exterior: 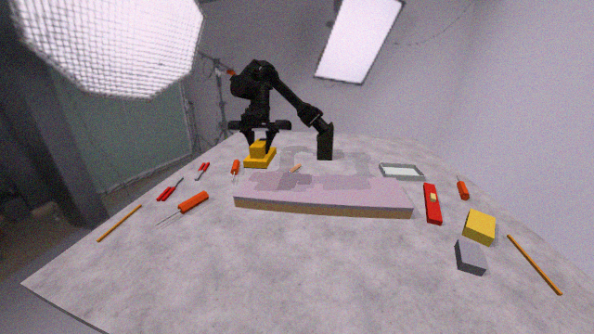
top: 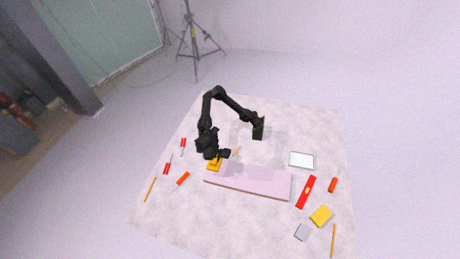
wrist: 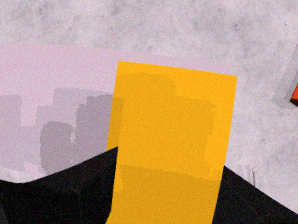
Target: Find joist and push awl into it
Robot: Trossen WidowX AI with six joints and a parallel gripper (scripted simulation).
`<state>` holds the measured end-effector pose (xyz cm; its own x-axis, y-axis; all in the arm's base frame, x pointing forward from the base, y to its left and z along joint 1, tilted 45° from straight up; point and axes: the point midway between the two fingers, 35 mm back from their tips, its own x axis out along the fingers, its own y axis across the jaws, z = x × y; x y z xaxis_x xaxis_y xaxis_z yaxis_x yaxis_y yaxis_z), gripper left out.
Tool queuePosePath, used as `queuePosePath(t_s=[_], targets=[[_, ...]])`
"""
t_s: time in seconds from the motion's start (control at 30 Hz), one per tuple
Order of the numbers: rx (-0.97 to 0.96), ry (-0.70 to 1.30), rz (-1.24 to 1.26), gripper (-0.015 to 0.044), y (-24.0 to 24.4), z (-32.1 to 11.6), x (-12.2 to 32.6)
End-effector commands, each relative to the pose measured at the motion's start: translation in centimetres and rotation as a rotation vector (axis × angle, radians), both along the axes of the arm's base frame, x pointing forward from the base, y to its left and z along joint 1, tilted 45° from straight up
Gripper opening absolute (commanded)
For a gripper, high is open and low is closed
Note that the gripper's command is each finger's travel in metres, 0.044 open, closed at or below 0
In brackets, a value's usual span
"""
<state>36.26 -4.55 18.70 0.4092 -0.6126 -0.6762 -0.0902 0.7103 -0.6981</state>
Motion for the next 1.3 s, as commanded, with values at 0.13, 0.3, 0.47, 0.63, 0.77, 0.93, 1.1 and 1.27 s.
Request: queuePosePath(t_s=[0.13,0.3,0.47,0.63,0.77,0.93,1.1,1.27], targets=[[-0.002,-0.009,0.010,0.0000,1.5,1.5,-0.4],[0.010,0.050,0.091,0.0000,4.4,-0.6,0.6],[0.022,0.127,0.193,0.0000,8.2,-3.5,1.4],[0.029,0.205,0.293,0.0000,12.0,-6.5,1.6],[0.031,0.268,0.372,0.0000,15.0,-8.9,1.3],[0.029,0.347,0.467,0.0000,18.7,-12.0,0.4],[0.022,0.428,0.560,0.0000,22.1,-15.1,-1.0],[0.010,0.509,0.649,0.0000,25.2,-18.3,-3.0]])
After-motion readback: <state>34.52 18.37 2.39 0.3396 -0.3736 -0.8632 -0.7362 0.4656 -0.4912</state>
